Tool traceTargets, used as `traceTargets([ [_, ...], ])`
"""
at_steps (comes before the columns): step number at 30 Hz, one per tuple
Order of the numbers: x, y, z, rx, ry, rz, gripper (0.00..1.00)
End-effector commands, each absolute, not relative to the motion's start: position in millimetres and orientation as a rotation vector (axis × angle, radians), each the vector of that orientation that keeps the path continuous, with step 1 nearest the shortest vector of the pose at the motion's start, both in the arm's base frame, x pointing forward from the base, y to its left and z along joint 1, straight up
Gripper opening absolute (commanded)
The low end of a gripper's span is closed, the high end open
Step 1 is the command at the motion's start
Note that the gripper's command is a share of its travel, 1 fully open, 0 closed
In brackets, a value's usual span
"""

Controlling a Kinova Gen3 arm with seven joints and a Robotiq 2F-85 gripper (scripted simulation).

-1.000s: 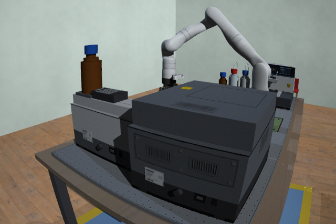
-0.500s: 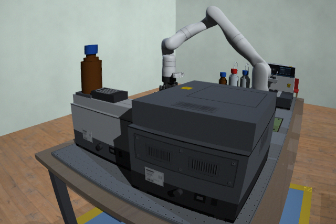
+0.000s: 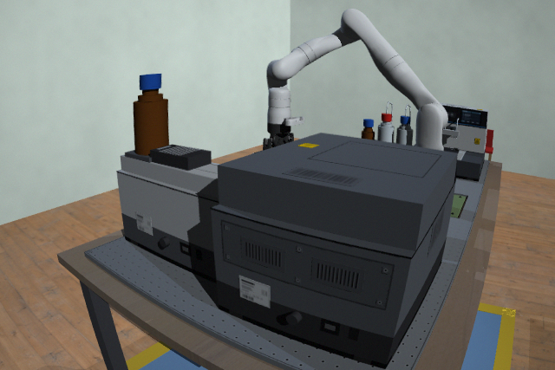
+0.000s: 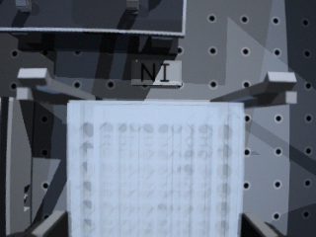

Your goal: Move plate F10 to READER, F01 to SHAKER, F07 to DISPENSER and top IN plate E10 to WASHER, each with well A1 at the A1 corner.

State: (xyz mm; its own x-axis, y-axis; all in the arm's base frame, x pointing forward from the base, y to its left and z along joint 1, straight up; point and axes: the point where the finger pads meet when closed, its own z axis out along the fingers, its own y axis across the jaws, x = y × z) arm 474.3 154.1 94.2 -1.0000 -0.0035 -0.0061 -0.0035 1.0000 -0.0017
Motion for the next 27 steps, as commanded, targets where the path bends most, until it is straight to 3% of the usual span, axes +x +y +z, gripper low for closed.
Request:
traceTargets([
  [1, 475, 154, 97, -0.005, 3.133, -0.002, 0.94],
  [27, 475, 154, 112, -0.005, 3.133, -0.002, 0.94],
])
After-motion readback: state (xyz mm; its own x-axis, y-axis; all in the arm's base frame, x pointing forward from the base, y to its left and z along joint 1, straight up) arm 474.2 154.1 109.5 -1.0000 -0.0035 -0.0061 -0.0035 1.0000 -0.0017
